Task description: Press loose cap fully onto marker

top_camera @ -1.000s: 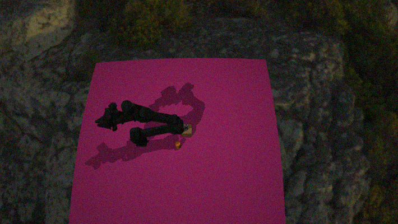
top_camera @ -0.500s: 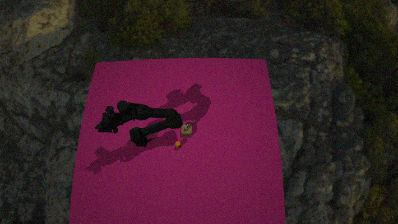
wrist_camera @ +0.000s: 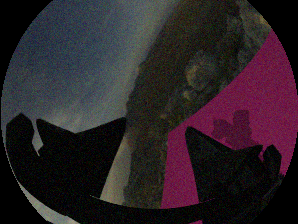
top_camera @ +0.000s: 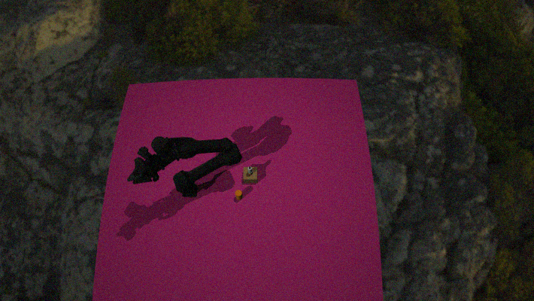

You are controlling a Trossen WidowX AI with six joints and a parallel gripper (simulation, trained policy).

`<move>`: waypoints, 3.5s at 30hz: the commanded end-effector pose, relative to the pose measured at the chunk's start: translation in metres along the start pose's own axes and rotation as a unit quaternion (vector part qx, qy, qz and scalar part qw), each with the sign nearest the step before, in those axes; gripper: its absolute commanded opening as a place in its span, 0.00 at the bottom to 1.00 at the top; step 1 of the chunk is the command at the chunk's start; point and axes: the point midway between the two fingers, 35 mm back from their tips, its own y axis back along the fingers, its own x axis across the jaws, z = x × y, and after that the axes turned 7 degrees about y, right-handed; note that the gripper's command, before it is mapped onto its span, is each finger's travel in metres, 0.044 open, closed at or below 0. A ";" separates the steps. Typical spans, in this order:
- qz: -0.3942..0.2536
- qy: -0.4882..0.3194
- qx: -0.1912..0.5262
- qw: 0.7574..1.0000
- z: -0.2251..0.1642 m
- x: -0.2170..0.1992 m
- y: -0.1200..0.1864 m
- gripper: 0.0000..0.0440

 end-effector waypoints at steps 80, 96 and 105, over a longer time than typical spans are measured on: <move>-0.122 0.177 0.375 0.902 -0.148 -0.016 -0.038 0.72; -0.142 0.213 0.424 0.869 -0.181 -0.023 -0.036 0.71; -0.152 0.233 0.447 0.850 -0.200 -0.028 -0.033 0.71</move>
